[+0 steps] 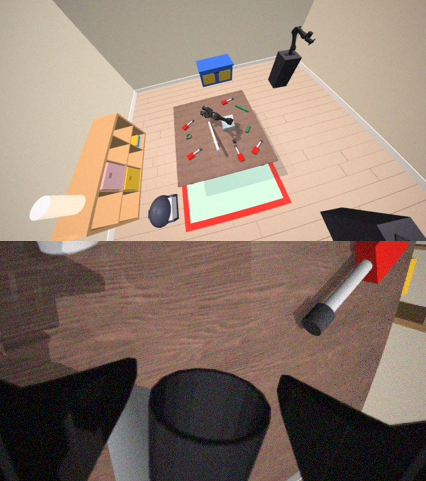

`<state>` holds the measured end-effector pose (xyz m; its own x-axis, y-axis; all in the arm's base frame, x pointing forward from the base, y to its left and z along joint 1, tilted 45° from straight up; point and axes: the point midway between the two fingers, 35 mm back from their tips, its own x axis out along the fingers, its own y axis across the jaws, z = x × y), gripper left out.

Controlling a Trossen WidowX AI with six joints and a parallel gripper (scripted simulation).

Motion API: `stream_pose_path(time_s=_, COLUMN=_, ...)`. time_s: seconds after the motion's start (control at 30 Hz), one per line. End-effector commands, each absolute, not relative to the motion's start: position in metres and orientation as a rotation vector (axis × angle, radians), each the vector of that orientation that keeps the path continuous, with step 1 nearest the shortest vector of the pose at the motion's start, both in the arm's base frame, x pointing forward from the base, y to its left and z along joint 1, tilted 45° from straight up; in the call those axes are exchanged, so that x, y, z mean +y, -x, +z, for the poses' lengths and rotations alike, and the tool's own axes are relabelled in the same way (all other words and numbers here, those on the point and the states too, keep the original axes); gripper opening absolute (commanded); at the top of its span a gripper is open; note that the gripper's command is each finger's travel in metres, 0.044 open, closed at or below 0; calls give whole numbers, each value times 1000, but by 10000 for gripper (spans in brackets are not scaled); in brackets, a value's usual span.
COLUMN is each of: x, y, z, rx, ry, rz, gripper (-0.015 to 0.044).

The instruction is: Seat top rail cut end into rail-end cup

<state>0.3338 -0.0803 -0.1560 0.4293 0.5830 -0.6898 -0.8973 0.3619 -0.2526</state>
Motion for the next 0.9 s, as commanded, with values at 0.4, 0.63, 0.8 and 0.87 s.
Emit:
stream_pose_path(time_s=0.4, x=-78, y=-333, z=-156, rx=527, ry=674, rz=1025, gripper=0)
stream_pose_path(time_s=0.63, x=-78, y=-328, z=-156, rx=484, ry=699, rz=1046, gripper=0)
stream_pose_path(time_s=0.8, x=-78, y=-326, z=-156, rx=464, ry=711, rz=1056, gripper=0)
stream_pose_path(time_s=0.87, x=-78, y=-324, z=-155, rx=449, ry=720, rz=1063, gripper=0)
